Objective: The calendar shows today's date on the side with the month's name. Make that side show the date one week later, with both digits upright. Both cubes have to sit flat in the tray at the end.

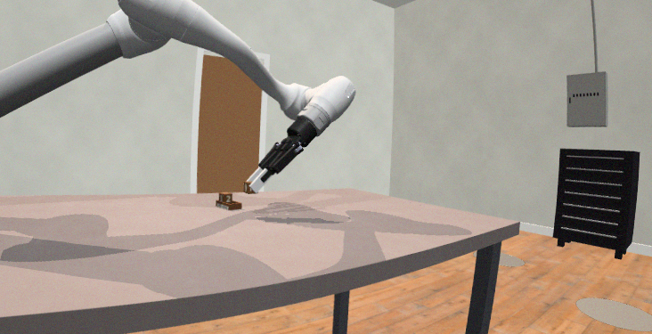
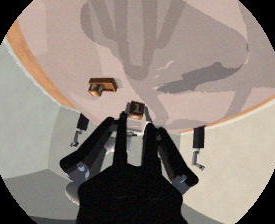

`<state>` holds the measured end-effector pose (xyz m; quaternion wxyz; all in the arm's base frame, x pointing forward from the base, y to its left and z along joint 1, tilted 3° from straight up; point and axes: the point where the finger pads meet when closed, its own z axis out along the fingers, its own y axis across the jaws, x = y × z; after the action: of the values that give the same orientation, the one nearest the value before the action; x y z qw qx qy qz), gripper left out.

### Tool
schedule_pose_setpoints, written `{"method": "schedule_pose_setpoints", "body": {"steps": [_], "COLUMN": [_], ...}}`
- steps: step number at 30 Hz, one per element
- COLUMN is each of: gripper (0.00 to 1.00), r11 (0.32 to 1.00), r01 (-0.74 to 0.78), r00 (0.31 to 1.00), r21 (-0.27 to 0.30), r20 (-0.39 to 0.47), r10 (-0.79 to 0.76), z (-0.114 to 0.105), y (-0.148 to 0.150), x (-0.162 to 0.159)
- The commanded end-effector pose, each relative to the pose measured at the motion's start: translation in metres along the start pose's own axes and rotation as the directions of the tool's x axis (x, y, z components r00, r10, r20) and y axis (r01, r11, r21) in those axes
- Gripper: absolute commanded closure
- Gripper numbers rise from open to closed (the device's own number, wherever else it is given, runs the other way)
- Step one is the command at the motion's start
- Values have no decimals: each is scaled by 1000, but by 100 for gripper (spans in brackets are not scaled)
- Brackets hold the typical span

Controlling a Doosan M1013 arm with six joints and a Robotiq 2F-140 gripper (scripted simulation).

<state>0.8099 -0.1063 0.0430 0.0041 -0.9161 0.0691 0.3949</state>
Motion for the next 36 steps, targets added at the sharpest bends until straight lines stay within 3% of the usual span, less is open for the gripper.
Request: {"method": "schedule_pose_setpoints", "body": {"steps": [1, 36], "gripper": [76, 76], "r11": [1000, 1000], "r01": [0, 0], "r00": [1000, 1000], "r21": [0, 0], "r20": [0, 0], "r10": [0, 0], "z": [2, 34], "y": [0, 0], "x": [2, 34]}}
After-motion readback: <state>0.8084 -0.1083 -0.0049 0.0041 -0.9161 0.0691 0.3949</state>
